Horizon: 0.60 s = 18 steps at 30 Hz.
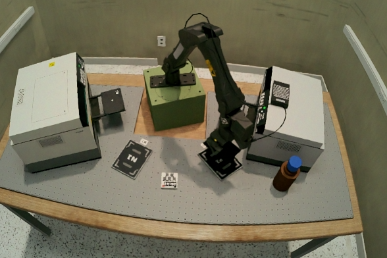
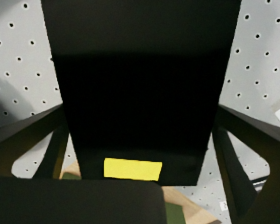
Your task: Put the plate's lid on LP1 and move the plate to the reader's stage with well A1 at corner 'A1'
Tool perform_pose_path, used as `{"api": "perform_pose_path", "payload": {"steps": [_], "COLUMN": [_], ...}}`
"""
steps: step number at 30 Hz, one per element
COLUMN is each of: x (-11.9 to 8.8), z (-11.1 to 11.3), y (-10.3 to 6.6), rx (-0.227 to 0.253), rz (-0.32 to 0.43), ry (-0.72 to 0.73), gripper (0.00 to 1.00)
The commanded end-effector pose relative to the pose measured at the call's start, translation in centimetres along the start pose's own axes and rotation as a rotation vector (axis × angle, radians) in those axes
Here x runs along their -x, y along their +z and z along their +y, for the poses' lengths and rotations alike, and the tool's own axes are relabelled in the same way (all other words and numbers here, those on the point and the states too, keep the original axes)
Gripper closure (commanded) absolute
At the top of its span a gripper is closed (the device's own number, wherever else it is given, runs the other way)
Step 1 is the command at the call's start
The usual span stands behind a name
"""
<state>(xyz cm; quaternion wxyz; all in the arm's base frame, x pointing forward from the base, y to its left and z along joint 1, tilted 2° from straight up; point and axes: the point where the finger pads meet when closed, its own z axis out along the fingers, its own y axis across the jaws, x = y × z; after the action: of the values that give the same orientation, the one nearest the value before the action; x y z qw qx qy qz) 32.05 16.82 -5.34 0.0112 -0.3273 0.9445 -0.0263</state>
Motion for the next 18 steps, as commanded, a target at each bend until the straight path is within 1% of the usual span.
{"api": "perform_pose_path", "payload": {"steps": [1, 3, 5, 7, 8, 9, 11, 12, 14, 18], "x": [1.8, 1.3, 0.9, 0.9, 1.5, 1.4, 0.9, 0.9, 1.7, 1.7], "z": [0.2, 1.0, 1.3, 1.3, 0.8, 0.4, 0.6, 0.6, 0.9, 0.9], "y": [-1.7, -0.4, -0.2, -0.2, -1.4, -1.4, -0.2, -0.2, -1.5, -1.2], "rx": [0.009, 0.018, 0.025, 0.025, 0.025, 0.028, 0.037, 0.038, 0.036, 0.036], "rz": [-0.055, -0.022, -0.003, -0.003, -0.034, -0.029, 0.016, 0.018, -0.019, -0.017], "ry": [0.055, 0.082, 0.113, 0.113, 0.138, 0.161, 0.184, 0.189, 0.178, 0.174], "gripper": [0.15, 0.15, 0.15, 0.15, 0.15, 0.15, 0.15, 0.15, 0.15, 0.15]}}
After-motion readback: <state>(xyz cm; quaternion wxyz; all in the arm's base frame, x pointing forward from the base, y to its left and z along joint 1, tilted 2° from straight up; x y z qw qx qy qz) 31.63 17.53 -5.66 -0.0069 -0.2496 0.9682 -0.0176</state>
